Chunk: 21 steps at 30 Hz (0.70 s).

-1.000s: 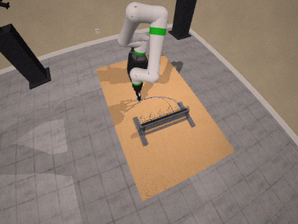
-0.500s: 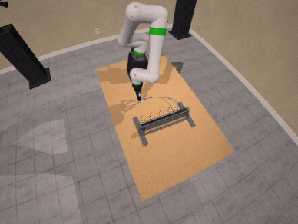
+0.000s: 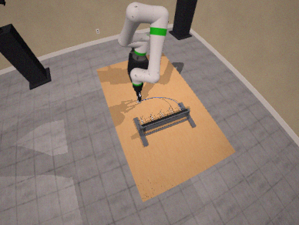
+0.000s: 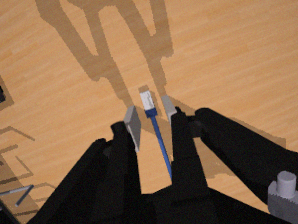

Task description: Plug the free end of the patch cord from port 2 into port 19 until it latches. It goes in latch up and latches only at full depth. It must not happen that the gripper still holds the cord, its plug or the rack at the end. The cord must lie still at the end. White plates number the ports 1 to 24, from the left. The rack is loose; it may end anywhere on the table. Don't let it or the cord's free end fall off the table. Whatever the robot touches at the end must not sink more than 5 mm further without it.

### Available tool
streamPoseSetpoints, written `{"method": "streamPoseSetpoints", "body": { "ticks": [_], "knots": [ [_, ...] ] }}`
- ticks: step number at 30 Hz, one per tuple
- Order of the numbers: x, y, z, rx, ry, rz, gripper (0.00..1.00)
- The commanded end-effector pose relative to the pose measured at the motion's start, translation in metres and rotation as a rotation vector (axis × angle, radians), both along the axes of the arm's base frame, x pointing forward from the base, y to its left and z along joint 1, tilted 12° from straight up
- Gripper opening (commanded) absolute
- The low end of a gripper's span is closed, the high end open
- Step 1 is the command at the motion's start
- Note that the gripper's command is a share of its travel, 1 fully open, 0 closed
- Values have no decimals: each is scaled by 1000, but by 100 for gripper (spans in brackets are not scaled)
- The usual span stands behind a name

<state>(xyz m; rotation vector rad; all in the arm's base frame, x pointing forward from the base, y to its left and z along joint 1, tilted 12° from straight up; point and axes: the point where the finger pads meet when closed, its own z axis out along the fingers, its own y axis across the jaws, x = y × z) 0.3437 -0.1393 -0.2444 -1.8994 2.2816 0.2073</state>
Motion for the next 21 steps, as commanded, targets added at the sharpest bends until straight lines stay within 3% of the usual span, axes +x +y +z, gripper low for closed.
{"method": "streamPoseSetpoints", "body": {
  "ticks": [1,9,10,21],
  "knots": [
    [0,0,0,0,0,0,22],
    [0,0,0,0,0,0,22],
    [0,0,0,0,0,0,0],
    [0,0,0,0,0,0,0]
  ]
}}
